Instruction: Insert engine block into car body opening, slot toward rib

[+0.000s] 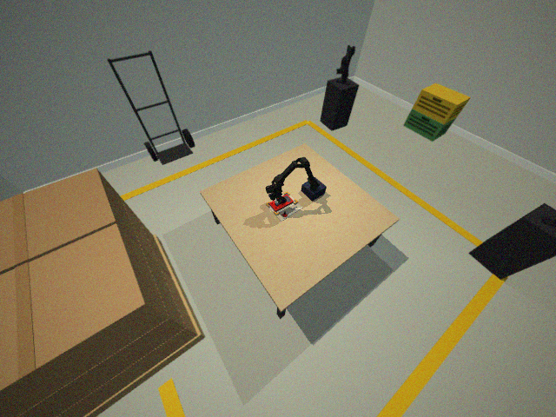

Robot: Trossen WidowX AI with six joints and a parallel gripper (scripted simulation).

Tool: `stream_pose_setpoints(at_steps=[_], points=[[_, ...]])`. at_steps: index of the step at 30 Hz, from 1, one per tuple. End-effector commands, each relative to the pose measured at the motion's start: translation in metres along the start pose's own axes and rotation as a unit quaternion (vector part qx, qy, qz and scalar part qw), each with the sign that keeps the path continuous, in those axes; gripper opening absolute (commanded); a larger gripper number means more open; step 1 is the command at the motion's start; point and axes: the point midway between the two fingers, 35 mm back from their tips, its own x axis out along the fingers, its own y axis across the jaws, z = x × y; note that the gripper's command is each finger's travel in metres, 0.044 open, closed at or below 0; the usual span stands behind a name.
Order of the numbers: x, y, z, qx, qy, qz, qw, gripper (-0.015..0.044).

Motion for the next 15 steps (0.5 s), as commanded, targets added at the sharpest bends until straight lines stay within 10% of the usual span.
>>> stream_pose_setpoints(at_steps=[1, 15], points=[[-0.0004, 0.0007, 0.0000, -0.046, -0.001, 0.001, 0.999, 0.0160], [-0.0005, 0.0005, 0.0000, -0.068, -0.001, 0.001, 0.998, 0.0160]])
